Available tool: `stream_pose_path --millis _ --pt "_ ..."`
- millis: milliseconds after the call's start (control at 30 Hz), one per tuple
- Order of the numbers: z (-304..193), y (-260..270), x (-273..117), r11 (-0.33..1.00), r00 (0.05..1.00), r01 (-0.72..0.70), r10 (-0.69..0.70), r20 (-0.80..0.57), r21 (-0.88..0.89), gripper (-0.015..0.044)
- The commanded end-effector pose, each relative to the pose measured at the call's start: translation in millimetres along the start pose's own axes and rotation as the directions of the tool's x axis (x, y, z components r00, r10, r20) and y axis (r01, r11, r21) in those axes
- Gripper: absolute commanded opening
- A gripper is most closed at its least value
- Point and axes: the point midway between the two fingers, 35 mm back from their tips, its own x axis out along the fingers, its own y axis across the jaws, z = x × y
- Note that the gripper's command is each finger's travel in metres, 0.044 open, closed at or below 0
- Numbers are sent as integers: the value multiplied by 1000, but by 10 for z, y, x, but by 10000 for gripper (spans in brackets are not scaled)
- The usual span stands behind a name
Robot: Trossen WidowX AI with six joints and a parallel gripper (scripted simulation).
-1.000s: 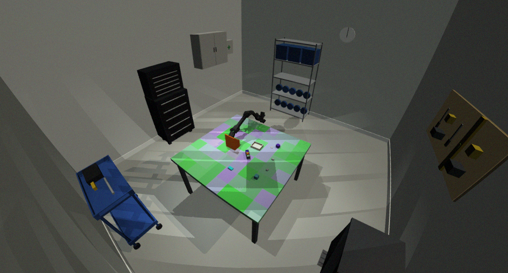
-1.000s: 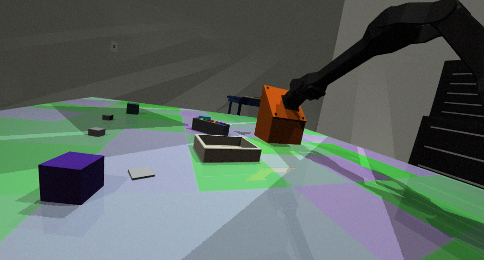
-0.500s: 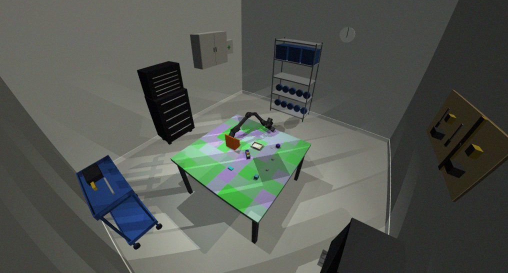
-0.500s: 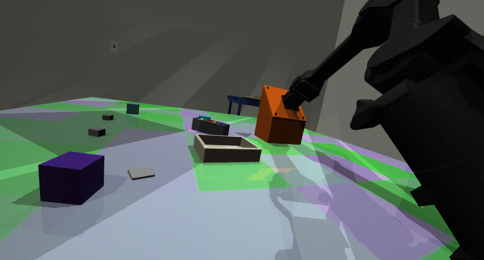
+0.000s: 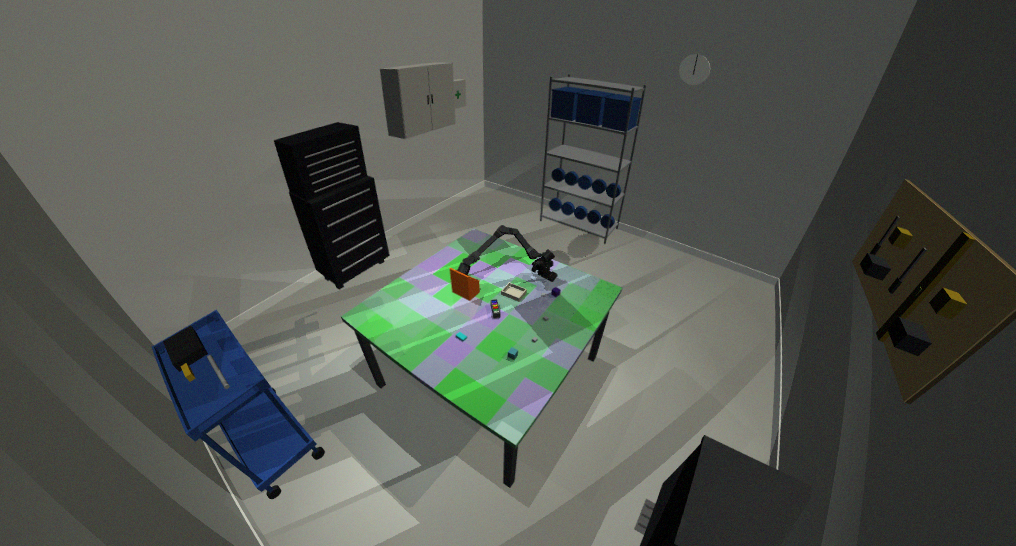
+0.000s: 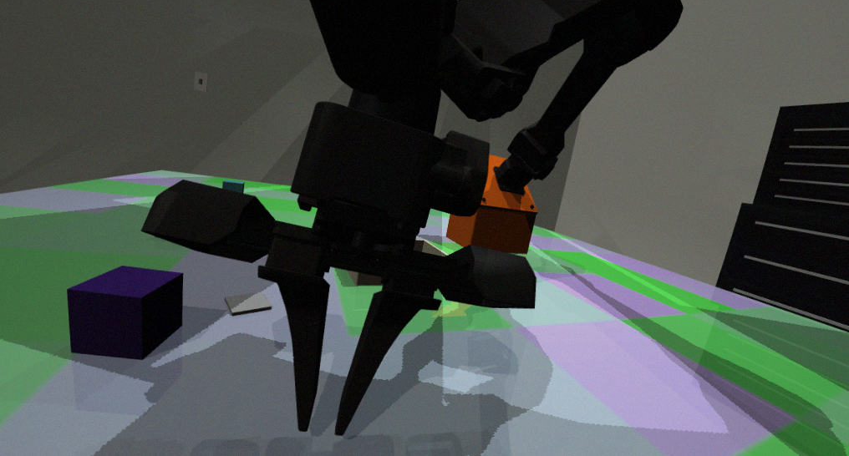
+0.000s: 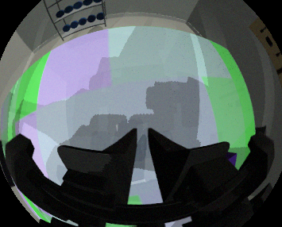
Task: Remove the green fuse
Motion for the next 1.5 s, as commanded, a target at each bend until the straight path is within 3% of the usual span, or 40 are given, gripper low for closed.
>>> stream_pose_path --millis 0,467,667,867,1467 --pt "-541 -355 -218 998 993 61 -59 -102 18 64" --pt "-2492 -958 -1461 965 901 190 -97 -422 183 64" --pt "-3248 -733 -2116 924 871 207 -23 -491 323 64" --pt "-3767 -241 -2640 859 877 185 74 -474 477 64" --pt "-3884 -229 -2606 851 880 181 84 -467 493 64"
